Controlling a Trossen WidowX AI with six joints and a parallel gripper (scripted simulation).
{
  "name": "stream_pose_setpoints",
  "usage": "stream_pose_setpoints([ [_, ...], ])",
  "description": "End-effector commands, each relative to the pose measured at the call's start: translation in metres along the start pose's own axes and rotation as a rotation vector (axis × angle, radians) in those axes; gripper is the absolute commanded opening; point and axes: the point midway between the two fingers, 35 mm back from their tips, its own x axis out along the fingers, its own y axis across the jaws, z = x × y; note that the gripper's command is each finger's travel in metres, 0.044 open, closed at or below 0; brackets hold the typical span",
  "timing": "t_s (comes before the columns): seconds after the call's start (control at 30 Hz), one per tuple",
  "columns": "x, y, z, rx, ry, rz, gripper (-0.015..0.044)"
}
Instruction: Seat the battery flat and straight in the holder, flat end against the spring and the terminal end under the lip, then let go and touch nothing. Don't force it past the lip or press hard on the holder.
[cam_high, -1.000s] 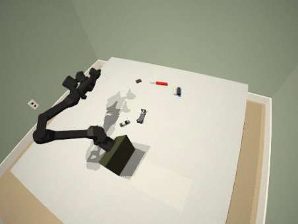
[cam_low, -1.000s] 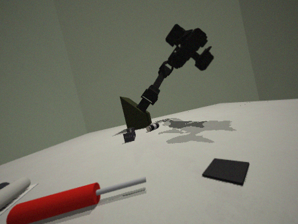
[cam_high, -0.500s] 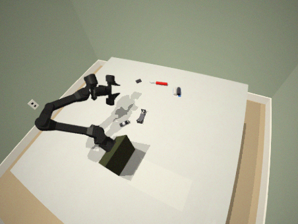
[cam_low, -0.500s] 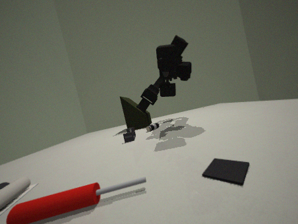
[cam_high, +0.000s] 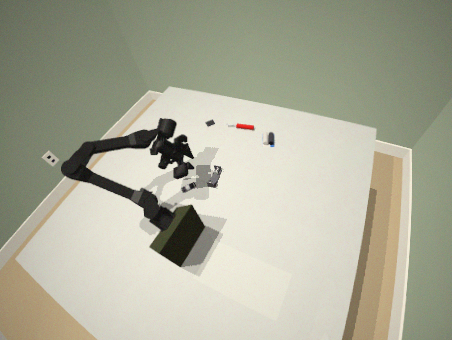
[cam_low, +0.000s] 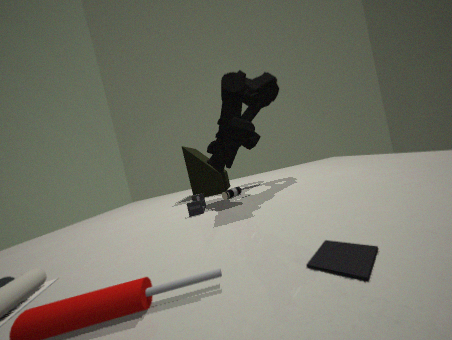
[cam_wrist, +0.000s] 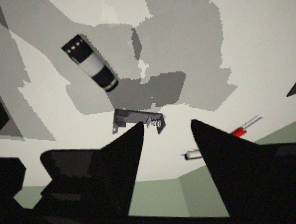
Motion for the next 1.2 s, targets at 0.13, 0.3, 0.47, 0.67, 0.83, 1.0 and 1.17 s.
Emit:
stream_pose_setpoints([
  [0.13, 0.004, 0.071, 0.03, -0.398, -0.462, 0.076, 0.0241],
  [0.3, 0.004, 0.071, 0.03, -0.398, -0.462, 0.076, 0.0241],
  [0.47, 0.004, 0.071, 0.03, -0.398, -0.462, 0.076, 0.0241],
  [0.67, 0.008, 0.072, 0.031, -0.398, -0.461, 0.077, 0.0241],
  [0.83, 0.016, 0.073, 0.034, -0.398, -0.46, 0.078, 0.0241],
  [1.0, 0.023, 0.074, 0.037, -0.398, -0.459, 0.078, 0.0241],
  [1.17, 0.03, 0.075, 0.04, -0.398, -0.459, 0.078, 0.0241],
])
